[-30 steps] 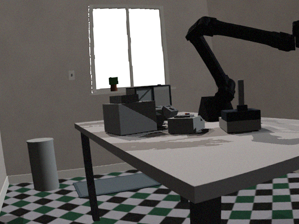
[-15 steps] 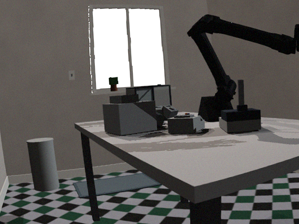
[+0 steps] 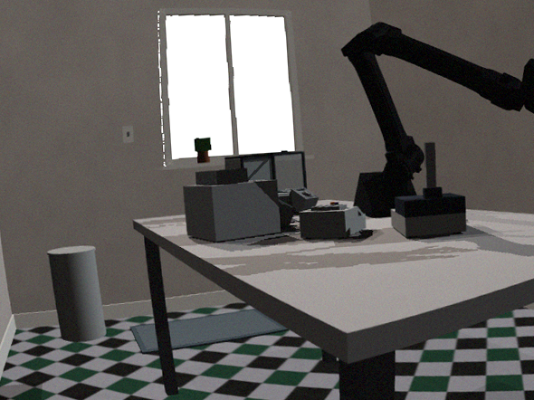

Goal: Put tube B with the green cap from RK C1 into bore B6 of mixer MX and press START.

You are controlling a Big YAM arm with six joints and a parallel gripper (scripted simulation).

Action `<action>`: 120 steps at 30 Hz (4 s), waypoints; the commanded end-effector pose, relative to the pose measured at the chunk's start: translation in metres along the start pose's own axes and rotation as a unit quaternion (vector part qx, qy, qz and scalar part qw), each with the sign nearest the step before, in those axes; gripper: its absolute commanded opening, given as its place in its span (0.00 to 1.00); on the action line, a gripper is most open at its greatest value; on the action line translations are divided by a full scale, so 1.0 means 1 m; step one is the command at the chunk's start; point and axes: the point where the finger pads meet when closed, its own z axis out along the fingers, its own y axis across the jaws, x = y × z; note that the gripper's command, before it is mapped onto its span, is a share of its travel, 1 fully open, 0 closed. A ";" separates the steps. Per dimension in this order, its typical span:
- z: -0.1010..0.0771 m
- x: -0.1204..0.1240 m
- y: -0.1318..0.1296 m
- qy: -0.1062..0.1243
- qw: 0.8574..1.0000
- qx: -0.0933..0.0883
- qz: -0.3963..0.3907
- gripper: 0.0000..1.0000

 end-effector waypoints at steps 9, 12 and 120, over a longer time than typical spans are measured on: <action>0.027 0.050 -0.050 0.063 0.997 0.034 -0.004 0.36; 0.029 0.079 -0.050 0.085 0.996 0.032 -0.009 0.36; -0.423 0.565 -0.223 0.643 0.719 0.145 0.220 0.36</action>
